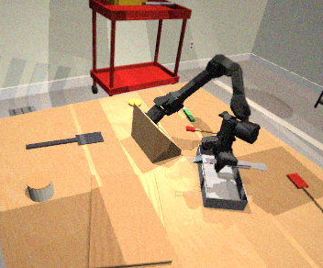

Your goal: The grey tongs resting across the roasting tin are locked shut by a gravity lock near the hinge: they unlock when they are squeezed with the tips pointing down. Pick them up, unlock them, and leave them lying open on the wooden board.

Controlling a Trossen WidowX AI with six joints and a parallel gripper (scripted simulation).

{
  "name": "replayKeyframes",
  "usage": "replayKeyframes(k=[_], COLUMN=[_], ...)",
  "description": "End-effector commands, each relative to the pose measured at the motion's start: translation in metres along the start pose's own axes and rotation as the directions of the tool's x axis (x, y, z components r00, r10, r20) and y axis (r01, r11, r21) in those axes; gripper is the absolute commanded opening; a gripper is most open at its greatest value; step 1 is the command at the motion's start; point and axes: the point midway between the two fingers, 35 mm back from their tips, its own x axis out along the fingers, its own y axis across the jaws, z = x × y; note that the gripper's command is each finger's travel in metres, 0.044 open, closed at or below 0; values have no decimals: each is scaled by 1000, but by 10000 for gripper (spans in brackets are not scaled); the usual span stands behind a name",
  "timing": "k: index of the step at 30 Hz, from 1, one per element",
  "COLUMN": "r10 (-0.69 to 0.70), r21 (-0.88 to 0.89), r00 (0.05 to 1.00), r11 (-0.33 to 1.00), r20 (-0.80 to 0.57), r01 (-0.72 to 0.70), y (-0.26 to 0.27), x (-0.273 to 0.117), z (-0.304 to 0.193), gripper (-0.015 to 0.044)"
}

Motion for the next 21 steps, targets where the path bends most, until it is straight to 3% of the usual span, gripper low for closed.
replayKeyframes(k=[1, 13, 21], r10=[-63, -250, -259], r21=[-3, 2, 2], r00=[998, 967, 964], r11=[998, 968, 966], r20=[-8, -50, -54], r01=[63, 250, 260], y=[1, 0, 0], x=[-1, -5, -5], z=[-2, -8, -8], gripper=[-150, -150, -150])
